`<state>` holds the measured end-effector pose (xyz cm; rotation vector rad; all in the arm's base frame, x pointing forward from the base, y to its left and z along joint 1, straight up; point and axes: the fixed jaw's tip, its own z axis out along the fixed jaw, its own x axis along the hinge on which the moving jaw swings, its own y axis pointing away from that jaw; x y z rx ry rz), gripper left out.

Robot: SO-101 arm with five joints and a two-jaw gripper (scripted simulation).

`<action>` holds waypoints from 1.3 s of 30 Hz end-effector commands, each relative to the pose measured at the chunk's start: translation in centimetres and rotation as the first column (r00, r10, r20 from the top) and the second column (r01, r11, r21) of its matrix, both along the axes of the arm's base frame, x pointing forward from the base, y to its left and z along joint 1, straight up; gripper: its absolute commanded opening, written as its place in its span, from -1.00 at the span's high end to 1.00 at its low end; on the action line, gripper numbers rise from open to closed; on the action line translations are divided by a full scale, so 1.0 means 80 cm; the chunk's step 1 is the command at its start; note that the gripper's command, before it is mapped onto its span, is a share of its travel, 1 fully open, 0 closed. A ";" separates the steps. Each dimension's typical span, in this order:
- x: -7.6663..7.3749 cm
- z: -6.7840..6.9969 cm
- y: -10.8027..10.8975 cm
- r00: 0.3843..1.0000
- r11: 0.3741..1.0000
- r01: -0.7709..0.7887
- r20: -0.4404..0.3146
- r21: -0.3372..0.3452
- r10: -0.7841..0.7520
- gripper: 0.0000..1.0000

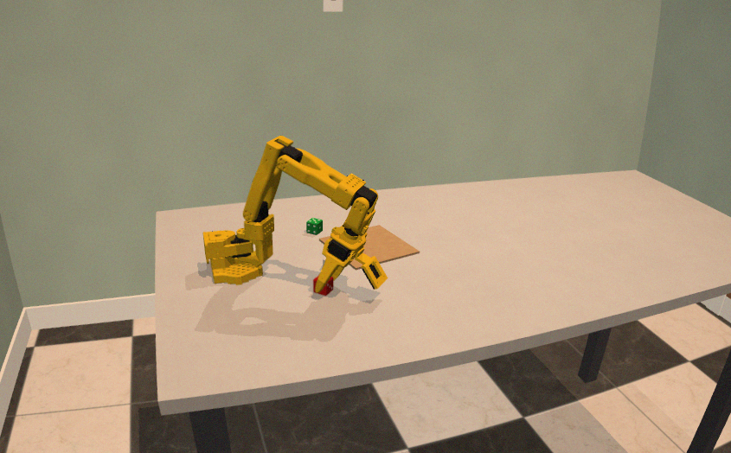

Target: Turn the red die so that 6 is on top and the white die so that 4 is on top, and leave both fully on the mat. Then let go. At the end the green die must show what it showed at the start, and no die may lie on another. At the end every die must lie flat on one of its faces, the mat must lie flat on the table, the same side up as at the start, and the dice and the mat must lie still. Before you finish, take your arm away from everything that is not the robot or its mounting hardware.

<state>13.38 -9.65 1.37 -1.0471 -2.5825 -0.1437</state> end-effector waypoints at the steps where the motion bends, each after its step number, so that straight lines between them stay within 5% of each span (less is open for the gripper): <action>1: 0.003 0.002 -0.001 1.000 1.000 0.001 0.014 -0.012 0.000 0.37; 39: -0.007 0.002 -0.010 1.000 1.000 0.009 0.023 0.007 -0.009 0.74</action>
